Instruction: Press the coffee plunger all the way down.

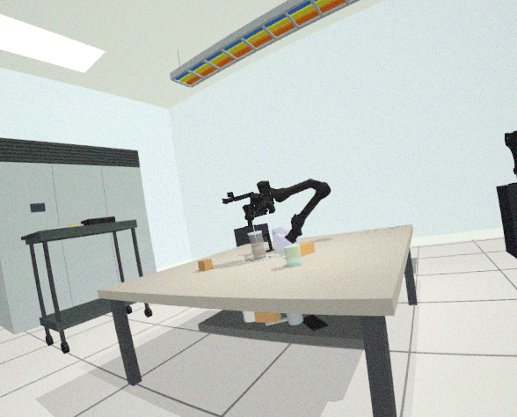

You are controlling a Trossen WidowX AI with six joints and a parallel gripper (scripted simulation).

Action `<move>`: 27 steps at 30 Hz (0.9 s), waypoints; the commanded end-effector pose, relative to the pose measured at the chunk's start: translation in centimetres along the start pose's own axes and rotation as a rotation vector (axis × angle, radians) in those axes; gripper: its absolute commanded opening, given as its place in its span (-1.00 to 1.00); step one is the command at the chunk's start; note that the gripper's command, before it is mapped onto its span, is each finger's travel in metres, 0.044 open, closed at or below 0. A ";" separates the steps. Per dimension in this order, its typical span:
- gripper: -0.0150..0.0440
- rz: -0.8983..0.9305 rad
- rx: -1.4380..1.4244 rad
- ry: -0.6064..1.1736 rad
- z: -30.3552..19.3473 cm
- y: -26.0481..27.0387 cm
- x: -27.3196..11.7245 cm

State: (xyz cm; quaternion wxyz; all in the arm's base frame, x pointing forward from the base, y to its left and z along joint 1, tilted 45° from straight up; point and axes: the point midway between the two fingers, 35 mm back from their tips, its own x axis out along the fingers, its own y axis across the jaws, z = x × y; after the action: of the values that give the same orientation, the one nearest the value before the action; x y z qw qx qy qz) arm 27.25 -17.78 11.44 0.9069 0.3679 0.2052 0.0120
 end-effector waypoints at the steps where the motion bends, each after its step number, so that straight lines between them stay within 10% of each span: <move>1: -0.07 0.005 0.041 0.055 -3.0 0.0 1.2; 27: -0.07 0.009 0.042 0.050 -3.7 0.2 2.7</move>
State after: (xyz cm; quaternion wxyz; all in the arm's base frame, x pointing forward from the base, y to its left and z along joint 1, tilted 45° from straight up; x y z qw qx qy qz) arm 28.33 -15.95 9.44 0.9065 0.3668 0.2086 0.0112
